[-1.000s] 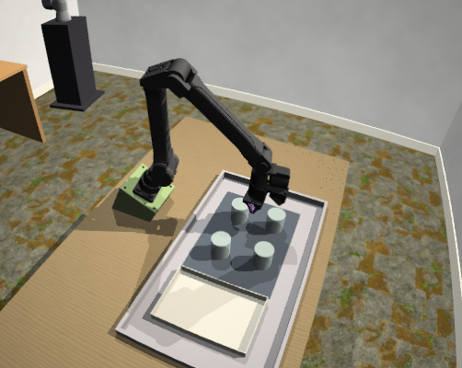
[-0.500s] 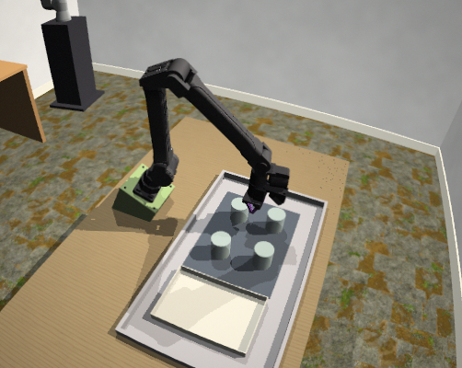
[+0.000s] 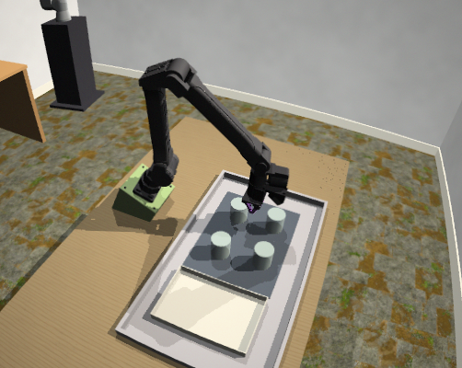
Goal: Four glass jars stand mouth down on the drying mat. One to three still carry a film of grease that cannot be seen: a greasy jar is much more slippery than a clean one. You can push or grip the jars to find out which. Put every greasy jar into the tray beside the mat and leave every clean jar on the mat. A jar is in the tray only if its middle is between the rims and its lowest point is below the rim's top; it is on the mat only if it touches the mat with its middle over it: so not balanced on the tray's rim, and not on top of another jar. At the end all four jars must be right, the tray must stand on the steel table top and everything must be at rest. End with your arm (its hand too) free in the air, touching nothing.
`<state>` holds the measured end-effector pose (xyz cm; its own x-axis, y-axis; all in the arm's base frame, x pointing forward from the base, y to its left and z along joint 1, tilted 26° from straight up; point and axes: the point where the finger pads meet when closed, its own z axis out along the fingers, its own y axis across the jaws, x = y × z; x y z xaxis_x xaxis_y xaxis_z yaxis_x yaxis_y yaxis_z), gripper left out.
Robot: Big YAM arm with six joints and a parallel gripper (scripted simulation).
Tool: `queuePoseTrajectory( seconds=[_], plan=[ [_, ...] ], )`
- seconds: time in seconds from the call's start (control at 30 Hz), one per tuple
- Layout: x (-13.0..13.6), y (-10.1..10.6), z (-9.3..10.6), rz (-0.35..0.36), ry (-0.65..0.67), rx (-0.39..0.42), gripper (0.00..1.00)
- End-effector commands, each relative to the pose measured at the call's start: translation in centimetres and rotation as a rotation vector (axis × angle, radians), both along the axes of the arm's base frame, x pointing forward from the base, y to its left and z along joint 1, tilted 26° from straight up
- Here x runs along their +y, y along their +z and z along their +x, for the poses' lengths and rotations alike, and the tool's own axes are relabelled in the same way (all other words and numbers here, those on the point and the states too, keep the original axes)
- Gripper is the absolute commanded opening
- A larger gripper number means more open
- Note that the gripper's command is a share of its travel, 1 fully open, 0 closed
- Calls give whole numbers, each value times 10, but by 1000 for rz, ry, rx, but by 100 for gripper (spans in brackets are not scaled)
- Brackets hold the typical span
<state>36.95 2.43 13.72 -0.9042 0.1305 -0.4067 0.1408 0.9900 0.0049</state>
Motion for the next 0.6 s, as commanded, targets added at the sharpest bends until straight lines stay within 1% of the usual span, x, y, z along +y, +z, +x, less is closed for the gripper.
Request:
queuePoseTrajectory(
  seconds=[0.0, 0.57],
  plan=[
    [1, 8, 2, 5, -10, -32, 0],
    [1, 7, 0, 5, -10, -32, 0]
  ],
)
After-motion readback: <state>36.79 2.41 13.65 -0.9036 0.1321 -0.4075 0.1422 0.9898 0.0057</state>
